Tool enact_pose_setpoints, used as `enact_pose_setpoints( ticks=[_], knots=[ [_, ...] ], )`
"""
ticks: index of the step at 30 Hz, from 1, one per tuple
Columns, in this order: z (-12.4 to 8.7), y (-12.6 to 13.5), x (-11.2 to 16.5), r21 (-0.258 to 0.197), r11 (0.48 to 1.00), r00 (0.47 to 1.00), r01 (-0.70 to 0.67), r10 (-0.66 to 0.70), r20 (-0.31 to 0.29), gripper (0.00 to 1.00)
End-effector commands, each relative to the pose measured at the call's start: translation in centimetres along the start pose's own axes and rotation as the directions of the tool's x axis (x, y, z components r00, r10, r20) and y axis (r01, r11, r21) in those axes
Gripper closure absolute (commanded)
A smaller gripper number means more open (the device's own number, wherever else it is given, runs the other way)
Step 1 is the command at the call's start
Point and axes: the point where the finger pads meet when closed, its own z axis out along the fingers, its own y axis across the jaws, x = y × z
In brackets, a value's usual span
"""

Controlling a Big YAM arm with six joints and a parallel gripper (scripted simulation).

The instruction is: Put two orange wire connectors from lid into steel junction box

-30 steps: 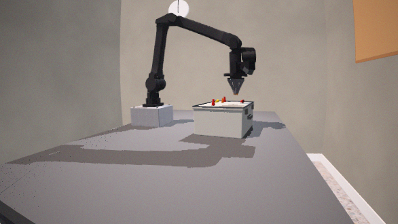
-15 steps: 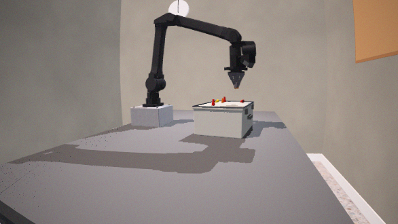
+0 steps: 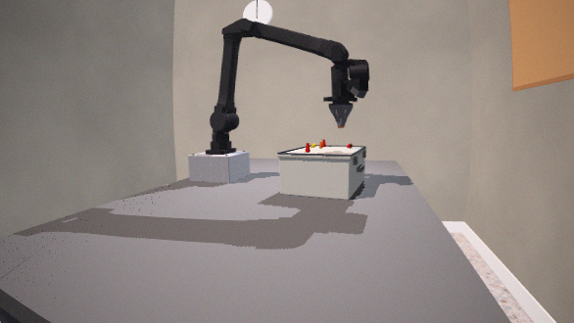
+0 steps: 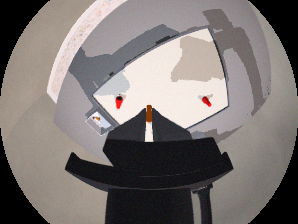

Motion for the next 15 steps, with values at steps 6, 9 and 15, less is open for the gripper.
enact_pose_setpoints(
  ticks=[6, 9, 15],
  knots=[
    [-0.1, 3.0, 2.6, -0.001, 1.000, 1.000, 0.007, -0.007, -0.001, 0.94],
    [-0.4, 4.4, 3.9, -0.007, 1.000, 1.000, 0.006, -0.006, 0.007, 0.94],
    [-1.1, 7.0, 5.6, -0.023, 1.000, 1.000, 0.007, -0.006, 0.022, 0.94]
  ],
)
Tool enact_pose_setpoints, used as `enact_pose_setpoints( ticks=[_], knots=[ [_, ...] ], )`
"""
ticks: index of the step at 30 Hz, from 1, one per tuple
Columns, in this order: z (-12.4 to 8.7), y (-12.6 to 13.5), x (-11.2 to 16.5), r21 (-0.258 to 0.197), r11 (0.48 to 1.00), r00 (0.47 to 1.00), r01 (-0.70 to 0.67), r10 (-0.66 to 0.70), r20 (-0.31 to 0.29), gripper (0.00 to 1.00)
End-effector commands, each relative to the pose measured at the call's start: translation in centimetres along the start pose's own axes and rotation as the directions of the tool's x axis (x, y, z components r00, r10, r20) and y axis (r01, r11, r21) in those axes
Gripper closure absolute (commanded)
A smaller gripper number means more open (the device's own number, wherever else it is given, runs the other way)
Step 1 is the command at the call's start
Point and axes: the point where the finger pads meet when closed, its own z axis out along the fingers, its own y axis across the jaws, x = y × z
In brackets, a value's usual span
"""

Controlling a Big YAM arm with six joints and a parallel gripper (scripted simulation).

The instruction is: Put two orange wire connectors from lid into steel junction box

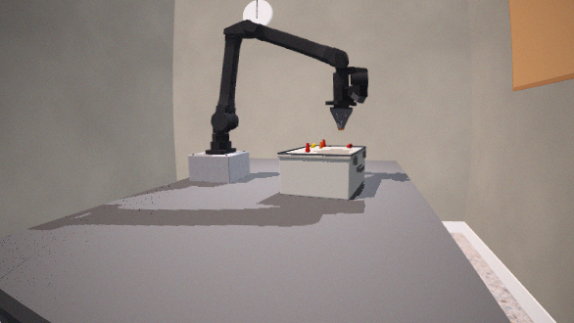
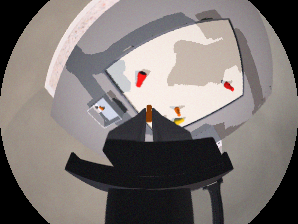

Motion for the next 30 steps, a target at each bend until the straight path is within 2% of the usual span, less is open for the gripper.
enact_pose_setpoints(
  ticks=[1, 6, 12, 14, 23, 30],
  knots=[
    [-2.1, 2.6, 0.9, -0.041, 0.999, 0.999, -0.021, 0.023, 0.045, 0.94],
    [-2.8, 6.2, 3.2, -0.058, 0.998, 0.998, -0.021, 0.024, 0.056, 0.94],
    [-2.3, 10.3, 6.7, -0.047, 0.999, 0.999, -0.022, 0.024, 0.042, 0.94],
    [-2.3, 10.3, 6.7, -0.047, 0.999, 0.999, -0.022, 0.024, 0.042, 0.94],
    [-2.0, 15.5, 11.5, -0.040, 0.999, 0.999, -0.022, 0.023, 0.030, 0.94],
    [-1.9, 17.6, 13.4, -0.039, 0.999, 0.999, -0.022, 0.023, 0.028, 0.94]
  ],
)
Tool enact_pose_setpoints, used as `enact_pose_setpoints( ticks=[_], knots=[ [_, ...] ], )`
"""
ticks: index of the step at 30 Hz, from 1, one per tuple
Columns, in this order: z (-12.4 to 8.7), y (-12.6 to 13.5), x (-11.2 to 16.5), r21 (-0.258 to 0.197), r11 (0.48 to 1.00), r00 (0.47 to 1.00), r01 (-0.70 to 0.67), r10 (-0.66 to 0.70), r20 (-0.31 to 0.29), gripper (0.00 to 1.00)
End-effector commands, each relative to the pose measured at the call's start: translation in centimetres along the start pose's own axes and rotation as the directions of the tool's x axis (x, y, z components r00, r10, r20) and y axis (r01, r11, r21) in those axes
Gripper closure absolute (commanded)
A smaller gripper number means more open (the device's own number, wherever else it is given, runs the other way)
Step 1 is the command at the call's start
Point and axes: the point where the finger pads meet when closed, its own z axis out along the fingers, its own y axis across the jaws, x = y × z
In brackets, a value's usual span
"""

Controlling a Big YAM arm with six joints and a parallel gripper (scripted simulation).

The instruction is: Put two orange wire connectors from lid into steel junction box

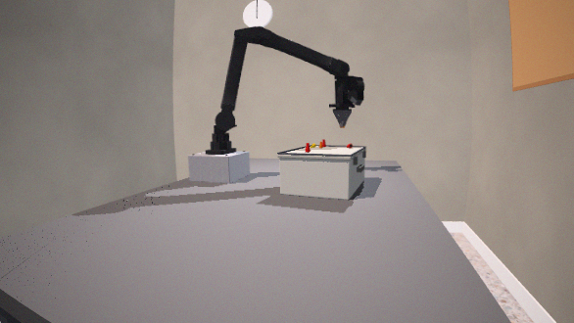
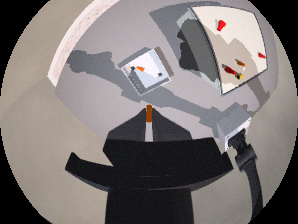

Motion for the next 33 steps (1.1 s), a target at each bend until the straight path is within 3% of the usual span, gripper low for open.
enact_pose_setpoints(
  ticks=[1, 24, 33],
  knots=[
    [-1.4, 2.0, -0.6, -0.023, 0.999, 0.999, -0.031, 0.032, 0.015, 0.94],
    [-1.3, 2.8, 0.2, -0.020, 1.000, 1.000, -0.023, 0.024, 0.012, 0.94],
    [0.3, 2.1, 0.5, -0.007, 1.000, 1.000, -0.021, 0.021, 0.006, 0.94]
  ],
)
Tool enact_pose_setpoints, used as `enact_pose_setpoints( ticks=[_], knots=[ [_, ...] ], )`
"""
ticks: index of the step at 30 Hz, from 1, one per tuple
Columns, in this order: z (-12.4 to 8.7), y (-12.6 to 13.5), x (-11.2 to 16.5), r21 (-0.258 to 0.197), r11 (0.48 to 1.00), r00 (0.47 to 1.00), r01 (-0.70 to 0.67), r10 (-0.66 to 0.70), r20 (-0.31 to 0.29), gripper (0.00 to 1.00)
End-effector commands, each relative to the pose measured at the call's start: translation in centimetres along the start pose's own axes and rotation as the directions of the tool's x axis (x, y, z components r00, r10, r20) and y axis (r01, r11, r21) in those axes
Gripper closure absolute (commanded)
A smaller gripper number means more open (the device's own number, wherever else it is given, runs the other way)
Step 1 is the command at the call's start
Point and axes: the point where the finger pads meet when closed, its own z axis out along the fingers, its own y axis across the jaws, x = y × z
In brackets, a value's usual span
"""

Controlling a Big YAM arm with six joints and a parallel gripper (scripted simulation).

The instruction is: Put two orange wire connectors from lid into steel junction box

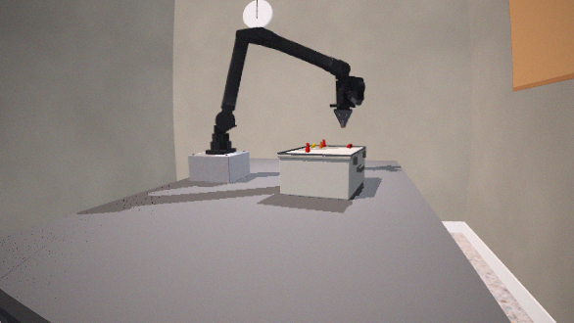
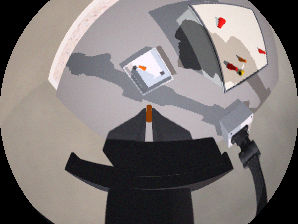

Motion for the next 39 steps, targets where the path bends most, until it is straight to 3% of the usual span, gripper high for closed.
enact_pose_setpoints(
  ticks=[1, 20, 39],
  knots=[
    [0.3, 1.3, 0.3, -0.010, 1.000, 1.000, 0.014, -0.014, 0.006, 0.94],
    [4.5, 0.6, 0.5, 0.002, 1.000, 1.000, 0.014, -0.014, 0.001, 0.94],
    [10.5, 0.7, 0.5, -0.001, 1.000, 1.000, 0.014, -0.014, 0.002, 0.94]
  ],
)
